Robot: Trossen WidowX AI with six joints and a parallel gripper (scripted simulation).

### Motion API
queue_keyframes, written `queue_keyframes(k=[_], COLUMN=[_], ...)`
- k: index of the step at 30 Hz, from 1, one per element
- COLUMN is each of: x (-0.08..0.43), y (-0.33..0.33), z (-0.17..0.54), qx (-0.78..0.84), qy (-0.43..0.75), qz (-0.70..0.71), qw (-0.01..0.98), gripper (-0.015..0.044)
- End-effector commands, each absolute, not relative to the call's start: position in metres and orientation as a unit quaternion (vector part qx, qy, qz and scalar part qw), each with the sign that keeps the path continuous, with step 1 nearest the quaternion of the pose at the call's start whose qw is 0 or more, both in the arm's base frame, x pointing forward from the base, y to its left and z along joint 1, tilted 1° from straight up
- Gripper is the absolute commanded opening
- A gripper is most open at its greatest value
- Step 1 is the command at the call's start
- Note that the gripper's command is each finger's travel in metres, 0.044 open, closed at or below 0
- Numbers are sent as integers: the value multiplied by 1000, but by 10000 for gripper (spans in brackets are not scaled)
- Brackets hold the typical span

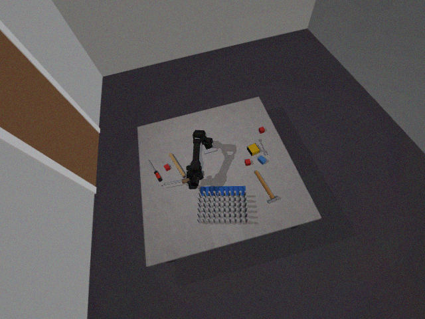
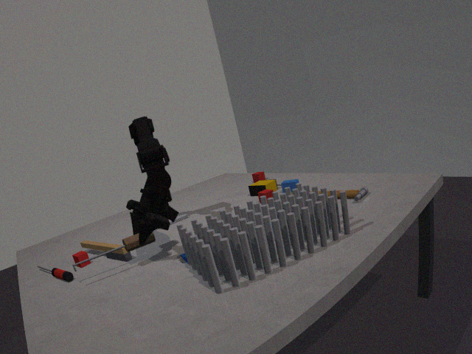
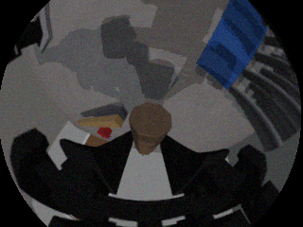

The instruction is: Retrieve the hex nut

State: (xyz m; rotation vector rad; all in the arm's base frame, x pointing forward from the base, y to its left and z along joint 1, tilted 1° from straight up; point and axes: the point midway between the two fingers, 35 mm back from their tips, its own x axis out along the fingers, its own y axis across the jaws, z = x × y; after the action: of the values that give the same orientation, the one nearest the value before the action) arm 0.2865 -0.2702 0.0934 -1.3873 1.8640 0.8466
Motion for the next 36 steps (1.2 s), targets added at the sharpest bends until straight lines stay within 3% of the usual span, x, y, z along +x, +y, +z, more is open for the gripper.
queue_keyframes(k=[1,36], x=[286,282], y=[-271,-269], z=[91,64], qx=[-531,-531], qy=[713,713], qz=[323,323], qw=[325,325], gripper=[0,0])
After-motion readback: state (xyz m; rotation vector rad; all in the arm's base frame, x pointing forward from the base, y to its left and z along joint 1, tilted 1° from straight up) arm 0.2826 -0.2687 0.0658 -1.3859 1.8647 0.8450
